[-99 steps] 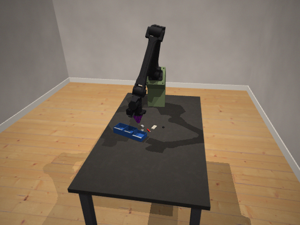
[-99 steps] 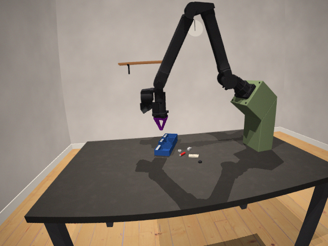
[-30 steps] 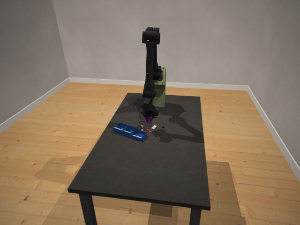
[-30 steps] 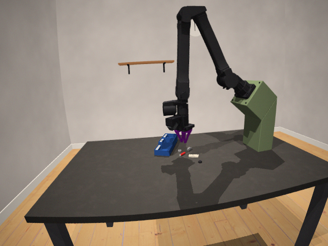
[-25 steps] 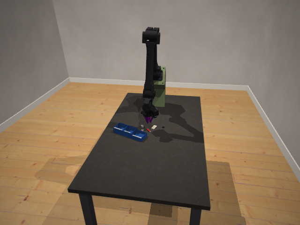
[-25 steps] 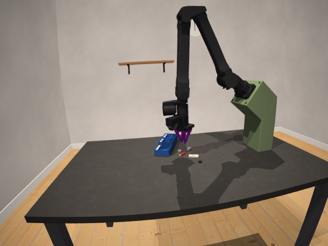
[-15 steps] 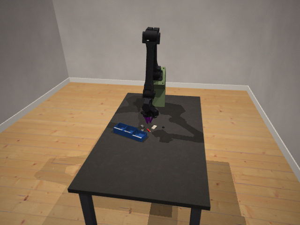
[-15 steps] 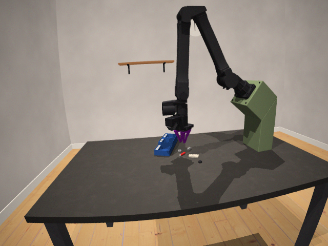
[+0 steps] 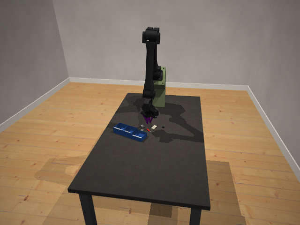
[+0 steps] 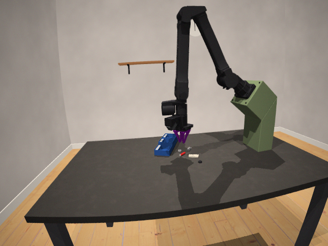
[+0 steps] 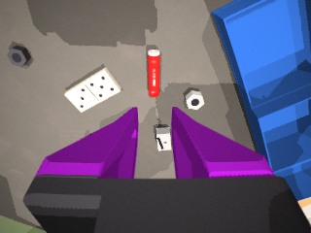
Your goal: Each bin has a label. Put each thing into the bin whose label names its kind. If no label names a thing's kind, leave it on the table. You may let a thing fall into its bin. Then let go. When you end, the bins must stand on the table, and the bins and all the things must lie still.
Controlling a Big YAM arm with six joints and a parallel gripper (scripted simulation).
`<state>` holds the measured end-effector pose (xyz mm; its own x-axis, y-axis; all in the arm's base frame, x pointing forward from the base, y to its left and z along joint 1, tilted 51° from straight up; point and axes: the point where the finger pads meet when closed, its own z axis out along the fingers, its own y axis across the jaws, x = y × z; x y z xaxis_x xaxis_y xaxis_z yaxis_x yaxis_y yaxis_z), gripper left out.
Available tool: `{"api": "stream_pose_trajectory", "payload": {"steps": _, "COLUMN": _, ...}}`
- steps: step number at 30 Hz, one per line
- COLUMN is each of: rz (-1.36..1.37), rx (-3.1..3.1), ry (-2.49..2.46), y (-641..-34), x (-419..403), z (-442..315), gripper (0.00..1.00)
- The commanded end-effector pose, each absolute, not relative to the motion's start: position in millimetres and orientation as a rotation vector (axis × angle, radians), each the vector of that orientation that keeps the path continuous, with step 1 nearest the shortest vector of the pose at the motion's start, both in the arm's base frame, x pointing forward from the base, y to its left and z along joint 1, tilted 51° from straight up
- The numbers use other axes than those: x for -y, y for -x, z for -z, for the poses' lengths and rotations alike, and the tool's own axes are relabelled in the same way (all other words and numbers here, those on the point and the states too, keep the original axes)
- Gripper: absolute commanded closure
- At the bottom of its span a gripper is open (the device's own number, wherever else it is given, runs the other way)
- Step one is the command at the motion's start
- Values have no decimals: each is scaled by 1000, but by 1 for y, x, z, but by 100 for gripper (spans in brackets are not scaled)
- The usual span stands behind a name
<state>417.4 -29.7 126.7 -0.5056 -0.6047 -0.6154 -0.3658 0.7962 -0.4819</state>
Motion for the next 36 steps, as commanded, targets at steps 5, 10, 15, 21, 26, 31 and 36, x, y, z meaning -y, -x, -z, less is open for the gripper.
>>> {"api": "stream_pose_trajectory", "payload": {"steps": 5, "rz": 368, "rx": -2138, "ry": 720, "y": -437, "x": 26, "z": -117, "gripper": 77}}
{"api": "stream_pose_trajectory", "payload": {"steps": 10, "rz": 368, "rx": -2145, "ry": 706, "y": -452, "x": 30, "z": -103, "gripper": 77}}
{"api": "stream_pose_trajectory", "payload": {"steps": 15, "rz": 364, "rx": -2142, "ry": 715, "y": -462, "x": 26, "z": -97, "gripper": 77}}
{"api": "stream_pose_trajectory", "payload": {"steps": 21, "rz": 369, "rx": -2147, "ry": 705, "y": -471, "x": 31, "z": -92, "gripper": 77}}
{"api": "stream_pose_trajectory", "payload": {"steps": 26, "rz": 368, "rx": -2146, "ry": 708, "y": -476, "x": 30, "z": -87, "gripper": 77}}
{"api": "stream_pose_trajectory", "payload": {"steps": 31, "rz": 374, "rx": -2124, "ry": 706, "y": -474, "x": 29, "z": -95, "gripper": 77}}
{"api": "stream_pose_trajectory", "payload": {"steps": 36, "rz": 370, "rx": -2147, "ry": 715, "y": -472, "x": 30, "z": -87, "gripper": 77}}
